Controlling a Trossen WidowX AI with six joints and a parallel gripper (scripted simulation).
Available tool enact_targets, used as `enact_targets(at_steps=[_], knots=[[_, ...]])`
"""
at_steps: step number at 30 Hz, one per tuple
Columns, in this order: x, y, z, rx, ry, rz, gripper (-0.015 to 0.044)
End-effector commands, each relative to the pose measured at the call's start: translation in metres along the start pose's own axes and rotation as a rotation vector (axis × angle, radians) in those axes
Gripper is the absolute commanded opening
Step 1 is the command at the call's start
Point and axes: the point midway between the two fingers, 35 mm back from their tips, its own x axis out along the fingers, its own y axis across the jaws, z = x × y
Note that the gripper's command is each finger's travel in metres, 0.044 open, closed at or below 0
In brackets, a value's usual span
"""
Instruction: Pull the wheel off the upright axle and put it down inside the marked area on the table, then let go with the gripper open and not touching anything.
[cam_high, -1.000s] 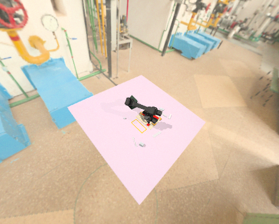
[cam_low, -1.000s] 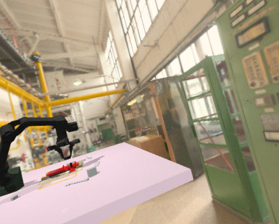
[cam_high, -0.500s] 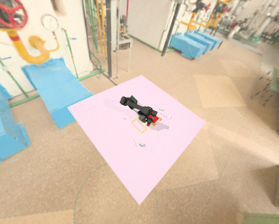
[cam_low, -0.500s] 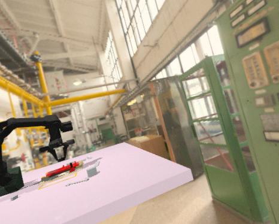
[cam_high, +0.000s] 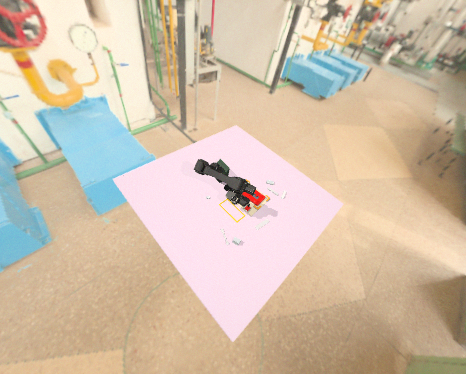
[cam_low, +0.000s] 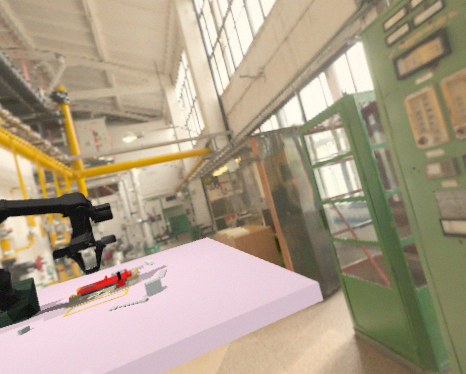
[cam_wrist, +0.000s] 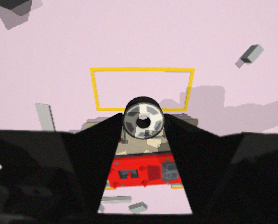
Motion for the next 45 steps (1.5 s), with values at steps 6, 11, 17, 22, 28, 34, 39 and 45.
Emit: enact_targets(at_steps=[6,11,17,22,28,34,39,45], knots=[[0.017,-0.001,0.002,-0.006,-0.005,0.002,0.0],[0.034,0.001,0.001,-0.006,-0.003,0.003,0.0],[0.065,0.002,0.001,-0.005,-0.002,0.004,0.0],[0.091,0.001,0.002,-0.005,-0.006,0.004,0.0],[0.103,-0.001,0.003,-0.005,-0.01,0.003,0.0],[0.1,-0.002,0.003,0.0,-0.002,-0.003,0.0131],[0.1,-0.002,0.003,0.0,-0.002,-0.003,0.0263],[0.064,0.0,0.001,-0.003,-0.003,0.0,0.03]])
